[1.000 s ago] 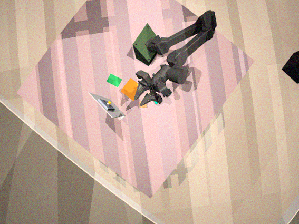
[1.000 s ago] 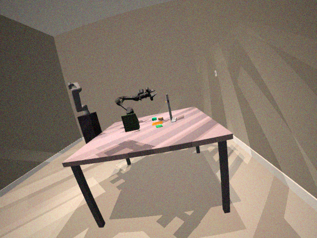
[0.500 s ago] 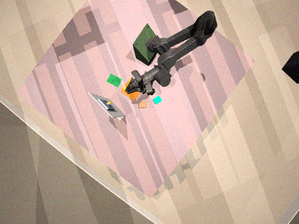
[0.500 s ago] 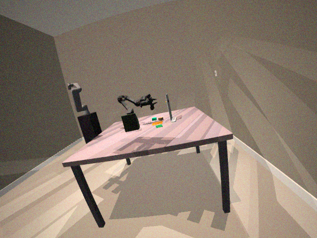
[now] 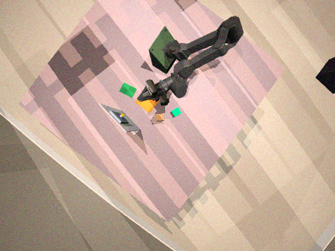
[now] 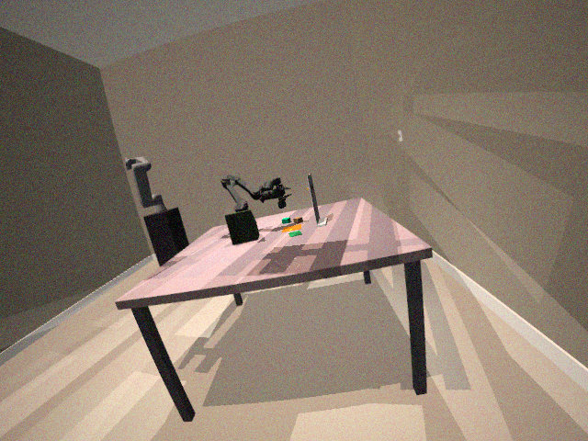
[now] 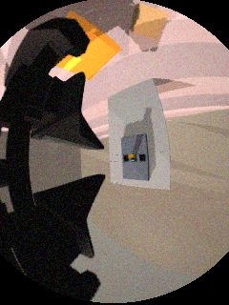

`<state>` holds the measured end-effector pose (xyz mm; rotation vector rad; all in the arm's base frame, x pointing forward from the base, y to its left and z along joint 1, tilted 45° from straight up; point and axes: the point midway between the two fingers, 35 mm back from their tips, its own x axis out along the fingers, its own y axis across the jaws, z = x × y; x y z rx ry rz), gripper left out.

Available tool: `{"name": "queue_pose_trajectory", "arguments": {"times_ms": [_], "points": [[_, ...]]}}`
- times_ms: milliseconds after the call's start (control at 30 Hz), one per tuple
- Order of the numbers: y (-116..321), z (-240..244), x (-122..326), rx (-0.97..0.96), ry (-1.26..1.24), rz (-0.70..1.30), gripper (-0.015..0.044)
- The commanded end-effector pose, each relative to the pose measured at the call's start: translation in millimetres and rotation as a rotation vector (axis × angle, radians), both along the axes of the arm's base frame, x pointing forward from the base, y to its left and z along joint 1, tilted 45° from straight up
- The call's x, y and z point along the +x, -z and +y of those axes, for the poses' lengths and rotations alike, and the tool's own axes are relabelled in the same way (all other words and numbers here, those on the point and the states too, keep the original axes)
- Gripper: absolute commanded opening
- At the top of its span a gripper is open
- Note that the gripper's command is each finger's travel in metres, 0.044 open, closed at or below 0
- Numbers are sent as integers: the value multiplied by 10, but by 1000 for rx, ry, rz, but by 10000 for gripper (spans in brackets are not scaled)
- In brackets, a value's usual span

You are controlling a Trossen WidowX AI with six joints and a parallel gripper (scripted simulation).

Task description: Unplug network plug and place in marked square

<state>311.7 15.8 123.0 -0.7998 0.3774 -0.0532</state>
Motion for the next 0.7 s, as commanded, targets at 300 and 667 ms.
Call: {"name": "queue_pose_trajectory", "arguments": {"times_ms": [300,667], "points": [[62,6,365,-4,-3,4,156],[99,5,541,-6,-6,3,156]]}}
